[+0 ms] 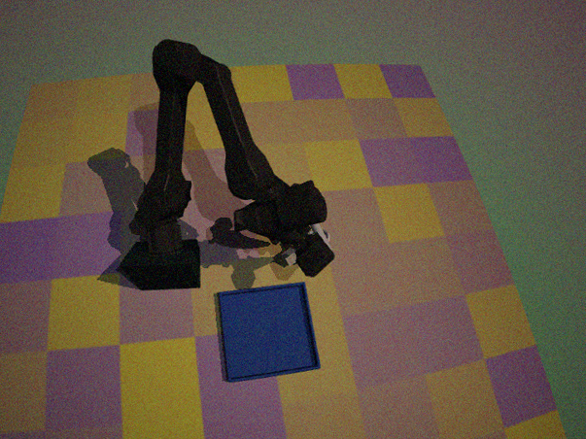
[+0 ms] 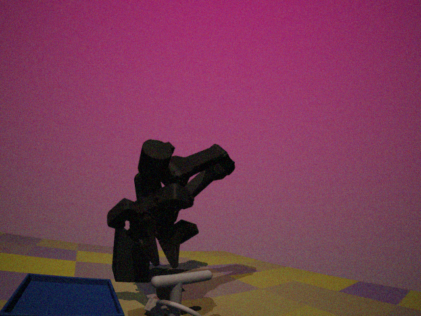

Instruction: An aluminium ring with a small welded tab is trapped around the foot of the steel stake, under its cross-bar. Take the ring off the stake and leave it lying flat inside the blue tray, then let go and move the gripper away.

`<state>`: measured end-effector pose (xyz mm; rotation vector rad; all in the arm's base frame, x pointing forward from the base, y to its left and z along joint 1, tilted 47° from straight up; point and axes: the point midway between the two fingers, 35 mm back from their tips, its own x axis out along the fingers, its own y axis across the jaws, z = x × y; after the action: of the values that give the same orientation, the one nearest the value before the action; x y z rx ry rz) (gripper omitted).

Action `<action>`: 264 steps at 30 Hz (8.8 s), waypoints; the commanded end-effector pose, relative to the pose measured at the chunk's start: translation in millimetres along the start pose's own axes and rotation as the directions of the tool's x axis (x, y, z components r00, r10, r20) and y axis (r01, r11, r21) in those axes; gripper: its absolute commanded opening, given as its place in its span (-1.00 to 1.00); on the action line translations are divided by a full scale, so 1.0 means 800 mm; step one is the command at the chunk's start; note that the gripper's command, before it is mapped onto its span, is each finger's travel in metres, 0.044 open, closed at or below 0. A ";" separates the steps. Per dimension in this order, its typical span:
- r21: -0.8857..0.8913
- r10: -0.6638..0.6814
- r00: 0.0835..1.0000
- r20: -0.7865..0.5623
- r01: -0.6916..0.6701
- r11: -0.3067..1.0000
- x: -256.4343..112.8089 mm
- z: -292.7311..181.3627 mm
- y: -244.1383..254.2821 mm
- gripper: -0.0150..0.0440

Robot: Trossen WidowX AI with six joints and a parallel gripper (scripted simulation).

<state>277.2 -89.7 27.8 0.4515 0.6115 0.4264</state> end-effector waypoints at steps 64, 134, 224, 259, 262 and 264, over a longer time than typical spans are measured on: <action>0.182 0.110 0.988 -0.104 -0.089 0.979 0.074 -0.096 0.037 -0.24; 0.251 0.216 0.924 -0.316 -0.138 0.958 0.045 -0.069 0.001 -0.49; 0.218 0.182 0.906 -0.381 -0.103 0.970 0.007 -0.039 -0.011 -0.49; 0.105 -0.002 0.910 -0.415 0.050 0.993 0.008 -0.033 0.026 -0.49; 0.100 -0.011 0.909 -0.416 0.057 0.993 0.008 -0.032 0.027 -0.49; 0.092 -0.023 0.908 -0.417 0.067 0.993 0.009 -0.032 0.030 -0.49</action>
<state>260.4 -61.7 14.8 0.4703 1.0616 0.4715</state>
